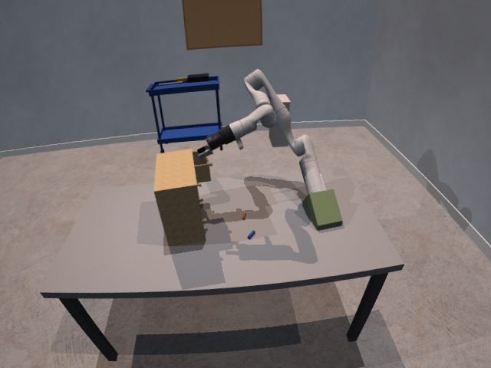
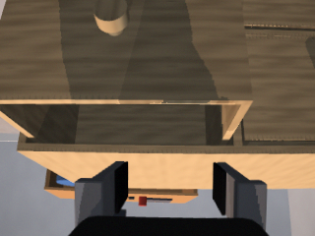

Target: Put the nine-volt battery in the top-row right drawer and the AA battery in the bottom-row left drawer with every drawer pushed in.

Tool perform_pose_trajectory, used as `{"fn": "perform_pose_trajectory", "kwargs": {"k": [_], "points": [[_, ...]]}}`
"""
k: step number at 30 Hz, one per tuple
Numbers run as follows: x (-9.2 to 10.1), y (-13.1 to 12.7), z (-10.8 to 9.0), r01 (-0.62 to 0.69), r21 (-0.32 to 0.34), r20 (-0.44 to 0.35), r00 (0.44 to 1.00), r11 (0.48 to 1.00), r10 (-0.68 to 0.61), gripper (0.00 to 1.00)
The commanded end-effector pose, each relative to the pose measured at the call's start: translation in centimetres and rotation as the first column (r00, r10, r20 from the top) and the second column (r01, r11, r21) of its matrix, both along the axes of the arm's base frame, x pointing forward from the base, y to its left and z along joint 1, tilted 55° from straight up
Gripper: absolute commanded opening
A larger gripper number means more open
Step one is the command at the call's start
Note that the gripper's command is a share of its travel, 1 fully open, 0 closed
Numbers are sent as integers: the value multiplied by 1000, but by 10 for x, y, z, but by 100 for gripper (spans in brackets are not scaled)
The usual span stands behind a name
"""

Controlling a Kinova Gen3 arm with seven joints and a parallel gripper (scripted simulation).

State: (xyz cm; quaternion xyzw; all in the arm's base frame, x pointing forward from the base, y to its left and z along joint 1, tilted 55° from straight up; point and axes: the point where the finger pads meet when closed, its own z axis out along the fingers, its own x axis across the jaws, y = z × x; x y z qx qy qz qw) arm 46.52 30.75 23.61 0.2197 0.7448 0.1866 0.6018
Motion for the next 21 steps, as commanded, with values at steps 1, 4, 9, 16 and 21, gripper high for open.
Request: {"fn": "perform_pose_trajectory", "kwargs": {"k": [1, 4, 9, 16, 21], "points": [[-3, 1, 1, -3, 1, 1, 1000, 1000, 3, 100], [-11, -1, 1, -3, 1, 1, 1000, 1000, 3, 100], [-34, -7, 2, -3, 1, 1, 1000, 1000, 3, 100], [-62, -14, 4, -3, 1, 1, 1000, 1000, 3, 100], [-91, -22, 5, -3, 1, 1, 1000, 1000, 3, 100]]}}
